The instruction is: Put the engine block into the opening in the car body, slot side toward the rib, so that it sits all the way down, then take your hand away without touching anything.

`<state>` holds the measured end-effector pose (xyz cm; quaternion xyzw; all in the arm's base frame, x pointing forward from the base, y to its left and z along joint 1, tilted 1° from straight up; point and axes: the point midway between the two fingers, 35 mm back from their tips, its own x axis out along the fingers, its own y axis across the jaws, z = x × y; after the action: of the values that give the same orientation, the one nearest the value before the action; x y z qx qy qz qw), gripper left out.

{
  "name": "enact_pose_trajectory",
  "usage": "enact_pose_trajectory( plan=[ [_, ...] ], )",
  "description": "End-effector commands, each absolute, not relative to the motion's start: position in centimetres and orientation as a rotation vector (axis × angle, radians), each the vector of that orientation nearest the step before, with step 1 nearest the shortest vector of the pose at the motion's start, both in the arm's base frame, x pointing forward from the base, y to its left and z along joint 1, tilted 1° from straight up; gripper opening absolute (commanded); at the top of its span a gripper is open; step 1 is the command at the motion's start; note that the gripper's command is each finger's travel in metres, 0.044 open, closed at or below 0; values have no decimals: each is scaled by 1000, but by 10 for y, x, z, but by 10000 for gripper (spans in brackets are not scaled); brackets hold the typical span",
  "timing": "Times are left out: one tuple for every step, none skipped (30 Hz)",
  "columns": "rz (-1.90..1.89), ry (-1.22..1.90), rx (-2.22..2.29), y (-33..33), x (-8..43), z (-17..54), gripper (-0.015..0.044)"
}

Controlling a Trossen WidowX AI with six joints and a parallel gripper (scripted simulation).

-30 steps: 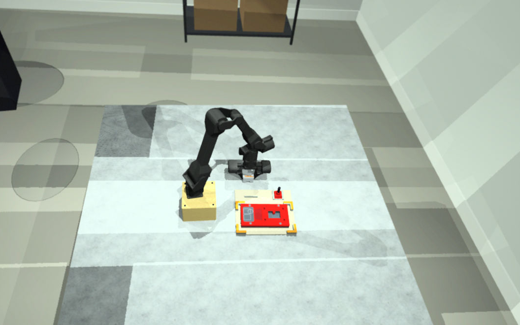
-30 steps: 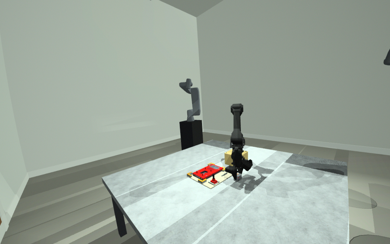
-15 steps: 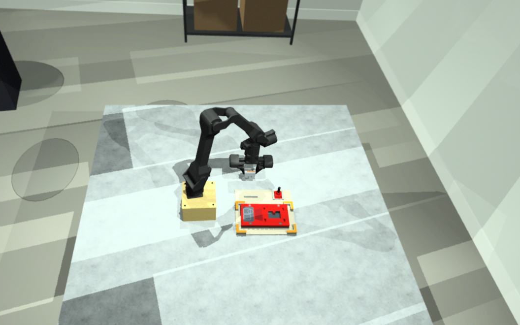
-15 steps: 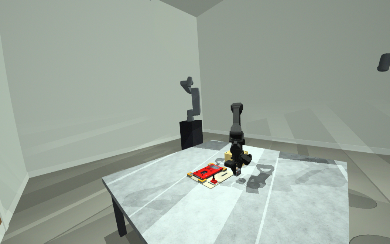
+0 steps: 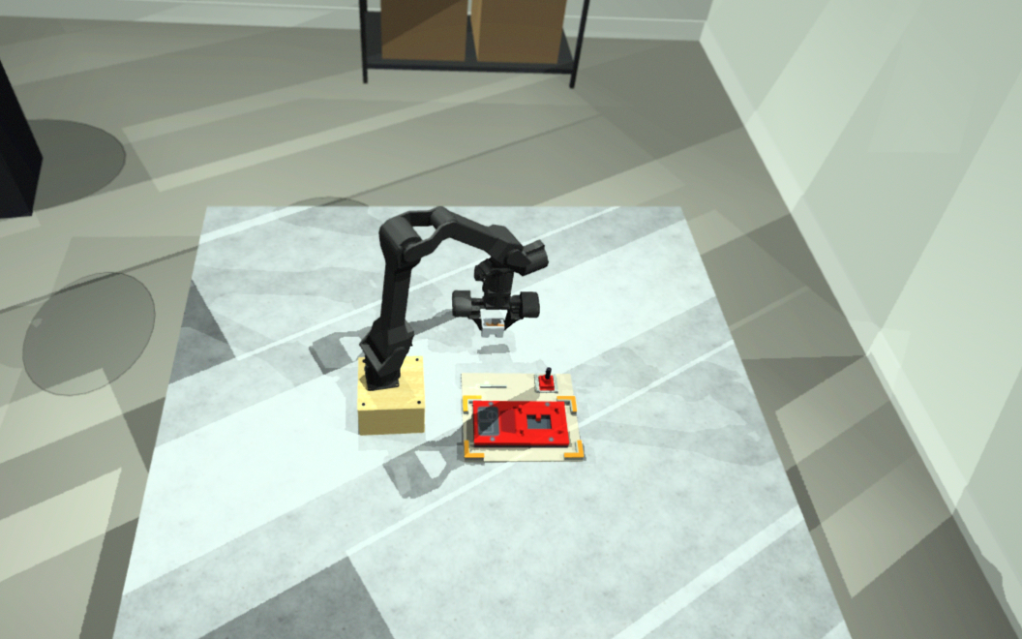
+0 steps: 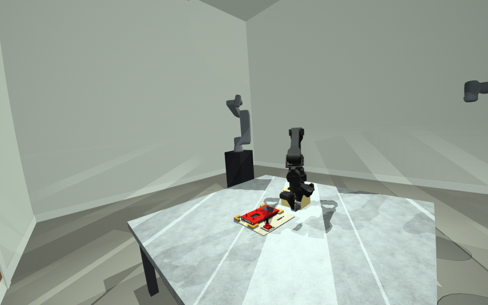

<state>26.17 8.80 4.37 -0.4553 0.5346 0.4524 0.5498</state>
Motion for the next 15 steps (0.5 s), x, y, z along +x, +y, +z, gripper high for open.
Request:
enact_pose_trajectory(
  plan=[
    [1066,1254,-1088,86,262,61,0],
    [1066,1254,-1088,86,261,64,0],
    [1066,1254,-1088,85,261,67,0],
    [1066,1254,-1088,85,260,70,0],
    [1066,1254,-1088,84,259,73,0],
    [1066,1254,-1089,84,259,77,0],
    [1066,1254,-1089,83,258,80,0],
    [1066,1254,-1089,83,257,83,0],
    [1066,1254,-1089,82,256,85,0],
    [1066,1254,-1089,82,256,87,0],
    [1066,1254,-1089,82,256,87,0],
    [1066,1254,-1089,82,256,87,0],
    [1066,1254,-1089,82,256,87,0],
    [1066,1254,-1089,82,256,85,0],
    [1066,1254,-1089,82,256,81,0]
  ],
)
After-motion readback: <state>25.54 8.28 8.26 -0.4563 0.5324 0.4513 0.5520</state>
